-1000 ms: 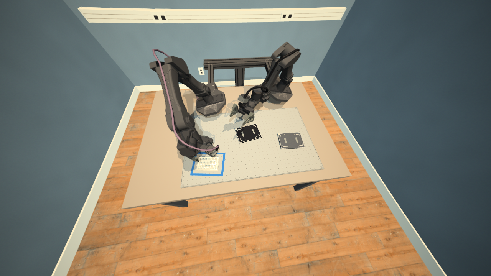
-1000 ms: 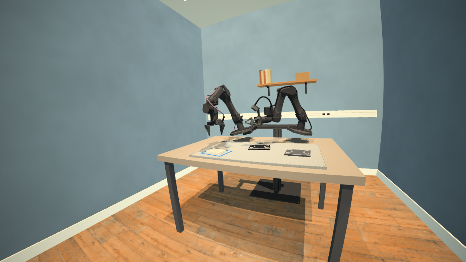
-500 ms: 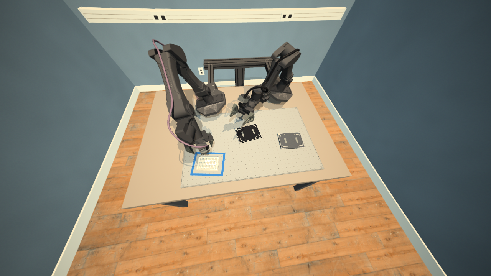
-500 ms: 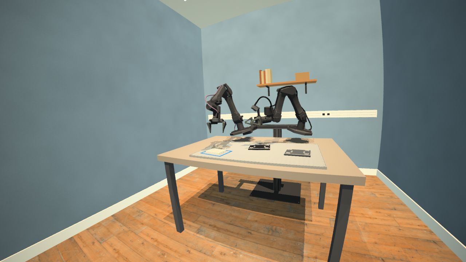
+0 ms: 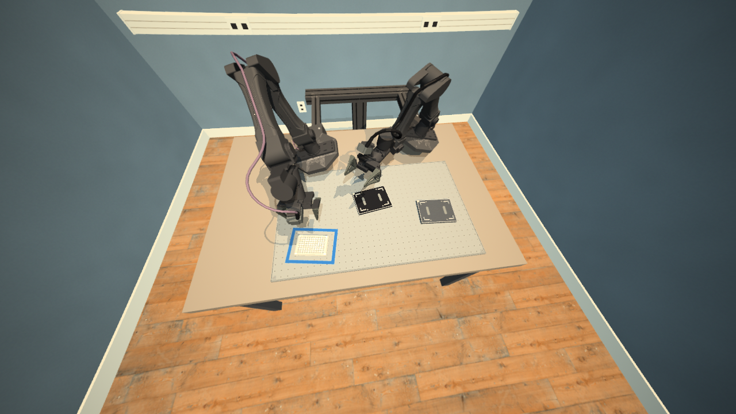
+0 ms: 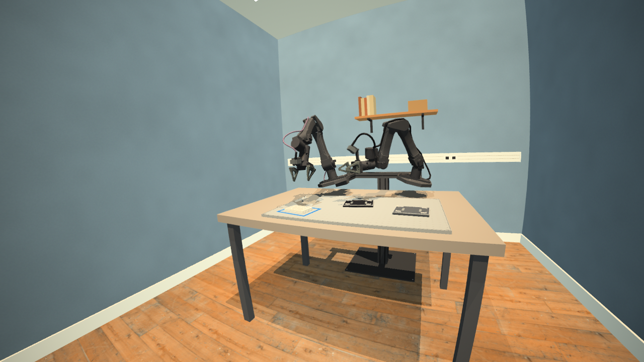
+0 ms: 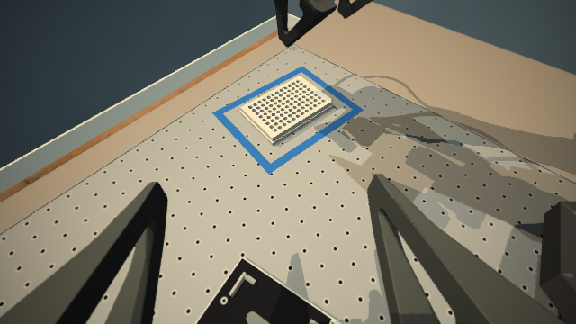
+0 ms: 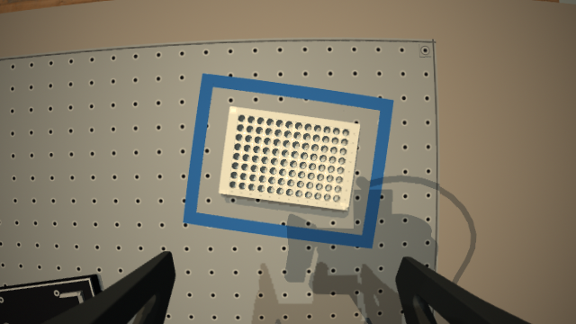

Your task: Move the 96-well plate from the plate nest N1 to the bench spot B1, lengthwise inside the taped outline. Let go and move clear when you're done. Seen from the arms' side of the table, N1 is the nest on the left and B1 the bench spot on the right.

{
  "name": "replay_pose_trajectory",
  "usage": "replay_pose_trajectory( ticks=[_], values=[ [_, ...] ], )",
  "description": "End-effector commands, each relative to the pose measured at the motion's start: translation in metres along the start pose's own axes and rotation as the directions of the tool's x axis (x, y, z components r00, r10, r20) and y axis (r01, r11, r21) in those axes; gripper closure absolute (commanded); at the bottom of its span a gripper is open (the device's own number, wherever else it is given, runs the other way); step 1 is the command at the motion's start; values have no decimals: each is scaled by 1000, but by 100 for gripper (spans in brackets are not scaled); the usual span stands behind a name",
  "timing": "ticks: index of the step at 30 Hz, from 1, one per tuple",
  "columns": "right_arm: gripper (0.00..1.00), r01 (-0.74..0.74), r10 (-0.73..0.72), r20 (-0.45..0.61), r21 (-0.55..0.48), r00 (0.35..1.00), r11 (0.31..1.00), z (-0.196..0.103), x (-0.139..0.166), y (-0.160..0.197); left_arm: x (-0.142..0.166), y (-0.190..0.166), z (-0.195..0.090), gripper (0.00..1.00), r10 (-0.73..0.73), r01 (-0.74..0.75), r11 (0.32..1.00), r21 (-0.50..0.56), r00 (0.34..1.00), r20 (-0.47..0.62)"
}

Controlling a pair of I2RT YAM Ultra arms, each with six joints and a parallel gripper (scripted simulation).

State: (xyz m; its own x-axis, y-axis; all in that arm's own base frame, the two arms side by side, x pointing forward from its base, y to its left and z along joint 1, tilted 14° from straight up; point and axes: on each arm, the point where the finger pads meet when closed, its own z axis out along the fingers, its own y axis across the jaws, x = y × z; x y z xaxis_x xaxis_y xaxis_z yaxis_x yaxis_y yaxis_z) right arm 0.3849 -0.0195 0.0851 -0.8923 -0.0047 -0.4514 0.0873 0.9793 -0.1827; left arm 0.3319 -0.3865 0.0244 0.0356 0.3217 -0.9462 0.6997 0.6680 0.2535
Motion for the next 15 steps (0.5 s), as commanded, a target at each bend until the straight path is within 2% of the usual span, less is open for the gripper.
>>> replay_pose_trajectory(
  ticks=[1, 15],
  values=[
    [0, -52, 51, 41, 12, 998, 999, -7, -3, 3, -26, 3, 7, 0, -7, 8, 1000, -9, 998, 66],
    [0, -54, 53, 41, 14, 998, 998, -6, -6, 1, -26, 3, 7, 0, -7, 8, 1000, -9, 998, 66]
  ],
)
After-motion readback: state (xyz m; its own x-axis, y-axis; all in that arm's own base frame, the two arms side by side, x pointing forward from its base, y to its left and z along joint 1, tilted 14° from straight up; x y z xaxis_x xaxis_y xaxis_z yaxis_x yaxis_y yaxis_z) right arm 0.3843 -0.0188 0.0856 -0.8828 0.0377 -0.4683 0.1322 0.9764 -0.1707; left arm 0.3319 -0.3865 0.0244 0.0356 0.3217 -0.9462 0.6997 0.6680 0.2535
